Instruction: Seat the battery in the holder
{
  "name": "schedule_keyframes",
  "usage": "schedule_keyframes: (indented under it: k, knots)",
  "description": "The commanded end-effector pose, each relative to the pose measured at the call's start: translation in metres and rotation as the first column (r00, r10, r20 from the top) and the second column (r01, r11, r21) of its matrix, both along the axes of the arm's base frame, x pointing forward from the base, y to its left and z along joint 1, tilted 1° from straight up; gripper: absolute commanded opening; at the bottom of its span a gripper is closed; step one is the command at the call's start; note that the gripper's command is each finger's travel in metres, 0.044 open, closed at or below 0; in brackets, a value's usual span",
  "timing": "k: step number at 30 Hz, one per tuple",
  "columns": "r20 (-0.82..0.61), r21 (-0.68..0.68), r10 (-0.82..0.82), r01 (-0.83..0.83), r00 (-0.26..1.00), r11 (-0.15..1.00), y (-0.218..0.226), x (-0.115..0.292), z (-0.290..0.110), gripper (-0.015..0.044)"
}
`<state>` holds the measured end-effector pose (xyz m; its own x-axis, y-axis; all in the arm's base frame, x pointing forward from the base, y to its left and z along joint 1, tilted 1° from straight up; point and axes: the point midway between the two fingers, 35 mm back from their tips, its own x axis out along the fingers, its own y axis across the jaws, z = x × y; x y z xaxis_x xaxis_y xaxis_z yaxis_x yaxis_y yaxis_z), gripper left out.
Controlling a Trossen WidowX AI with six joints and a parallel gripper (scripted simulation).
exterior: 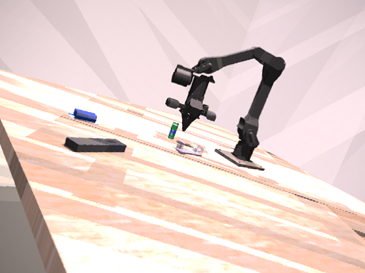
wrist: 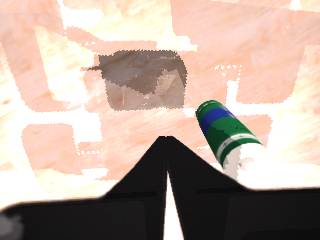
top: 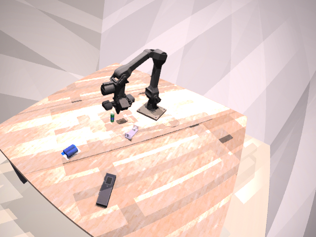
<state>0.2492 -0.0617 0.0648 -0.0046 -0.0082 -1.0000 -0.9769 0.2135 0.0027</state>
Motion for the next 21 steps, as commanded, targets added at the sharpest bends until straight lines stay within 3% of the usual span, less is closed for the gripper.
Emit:
schedule_keyframes:
  k: [1,21]
  knots:
    - [0.01,0.002,0.003,-0.003,1.0,1.0,-0.001,0.008,0.002,0.0]
    - [0.012,0.001,0.003,-0.003,1.0,1.0,-0.008,0.04,0.003,0.0]
